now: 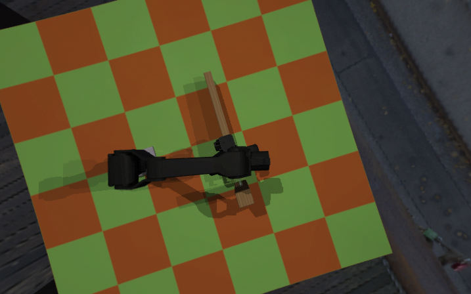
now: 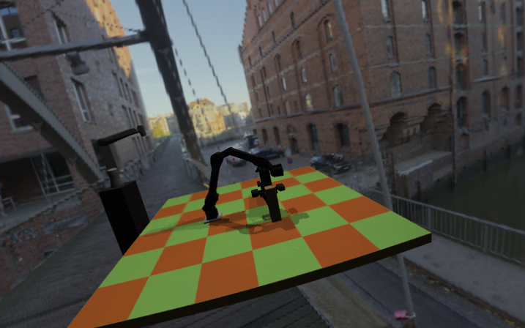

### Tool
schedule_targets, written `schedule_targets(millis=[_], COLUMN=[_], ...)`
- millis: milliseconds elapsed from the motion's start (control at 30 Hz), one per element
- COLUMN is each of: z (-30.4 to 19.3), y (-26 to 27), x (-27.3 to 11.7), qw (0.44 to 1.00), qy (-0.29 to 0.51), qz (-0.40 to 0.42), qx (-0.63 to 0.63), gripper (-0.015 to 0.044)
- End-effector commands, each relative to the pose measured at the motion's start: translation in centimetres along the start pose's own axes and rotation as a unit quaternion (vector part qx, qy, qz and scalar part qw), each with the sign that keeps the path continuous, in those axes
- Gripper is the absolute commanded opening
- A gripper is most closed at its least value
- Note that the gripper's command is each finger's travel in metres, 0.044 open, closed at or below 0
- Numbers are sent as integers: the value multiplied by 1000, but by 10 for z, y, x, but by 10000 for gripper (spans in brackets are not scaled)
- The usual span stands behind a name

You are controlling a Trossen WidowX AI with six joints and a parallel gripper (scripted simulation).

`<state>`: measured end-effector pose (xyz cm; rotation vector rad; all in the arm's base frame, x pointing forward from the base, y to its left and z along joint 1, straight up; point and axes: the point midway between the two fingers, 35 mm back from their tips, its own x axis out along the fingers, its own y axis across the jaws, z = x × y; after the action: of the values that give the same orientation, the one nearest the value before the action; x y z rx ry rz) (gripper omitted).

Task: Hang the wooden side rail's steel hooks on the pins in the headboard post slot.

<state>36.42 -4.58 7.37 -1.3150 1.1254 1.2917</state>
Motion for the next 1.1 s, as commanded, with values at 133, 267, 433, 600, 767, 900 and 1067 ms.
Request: schedule_targets(millis=[133, 267, 433, 600, 767, 900, 1067], z=[-2, -2, -2, -3, -4, -4, -5], y=[-1, -1, -2, -1, -1, -1, 0], x=[-3, -3, -3, -2, -1, -1, 0], qw=[1000, 1000, 1000, 1000, 1000, 1000, 1000], qy=[2, 2, 2, 2, 2, 2, 2], qz=[-2, -2, -2, -2, -2, -2, -2], qx=[-1, -1, -1, -1, -1, -1, -1], gripper=[0, 0, 0, 0, 0, 0, 0])
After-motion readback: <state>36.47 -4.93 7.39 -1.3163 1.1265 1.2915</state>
